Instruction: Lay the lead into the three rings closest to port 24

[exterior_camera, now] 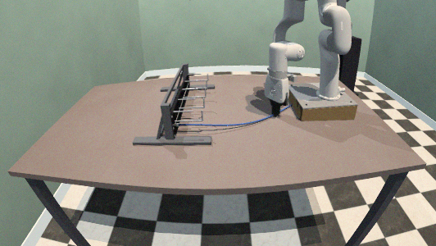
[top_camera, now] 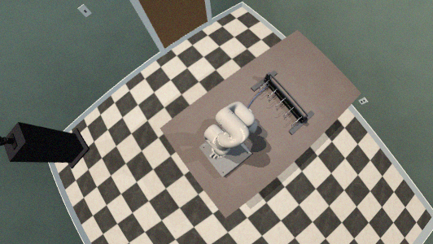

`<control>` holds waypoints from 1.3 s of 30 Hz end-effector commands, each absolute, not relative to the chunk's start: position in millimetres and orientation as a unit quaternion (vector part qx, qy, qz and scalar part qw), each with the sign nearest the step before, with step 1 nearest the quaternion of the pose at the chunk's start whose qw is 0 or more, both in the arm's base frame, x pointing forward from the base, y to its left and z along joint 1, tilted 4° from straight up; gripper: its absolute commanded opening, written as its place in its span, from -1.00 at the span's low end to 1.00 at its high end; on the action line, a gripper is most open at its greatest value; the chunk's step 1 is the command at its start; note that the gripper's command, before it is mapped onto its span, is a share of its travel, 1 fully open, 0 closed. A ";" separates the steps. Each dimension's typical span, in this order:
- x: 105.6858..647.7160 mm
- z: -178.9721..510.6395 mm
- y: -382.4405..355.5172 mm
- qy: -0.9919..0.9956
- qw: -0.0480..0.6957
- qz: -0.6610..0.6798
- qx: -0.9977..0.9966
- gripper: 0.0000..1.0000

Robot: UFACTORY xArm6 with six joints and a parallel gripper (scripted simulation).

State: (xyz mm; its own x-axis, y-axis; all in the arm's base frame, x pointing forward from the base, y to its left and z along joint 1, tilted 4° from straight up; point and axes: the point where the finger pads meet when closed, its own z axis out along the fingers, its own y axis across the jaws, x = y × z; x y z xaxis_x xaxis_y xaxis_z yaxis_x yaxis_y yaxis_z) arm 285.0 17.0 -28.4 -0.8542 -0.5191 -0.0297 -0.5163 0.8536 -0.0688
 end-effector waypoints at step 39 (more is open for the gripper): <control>283.8 8.0 18.5 0.962 0.025 -0.029 -0.269 -1.00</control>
State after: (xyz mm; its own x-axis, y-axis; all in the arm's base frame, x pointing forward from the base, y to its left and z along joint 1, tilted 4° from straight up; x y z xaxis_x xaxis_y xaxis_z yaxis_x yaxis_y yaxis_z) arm 282.7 18.4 6.9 -0.8542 -0.5191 -0.0293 -0.5164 0.8537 -0.0676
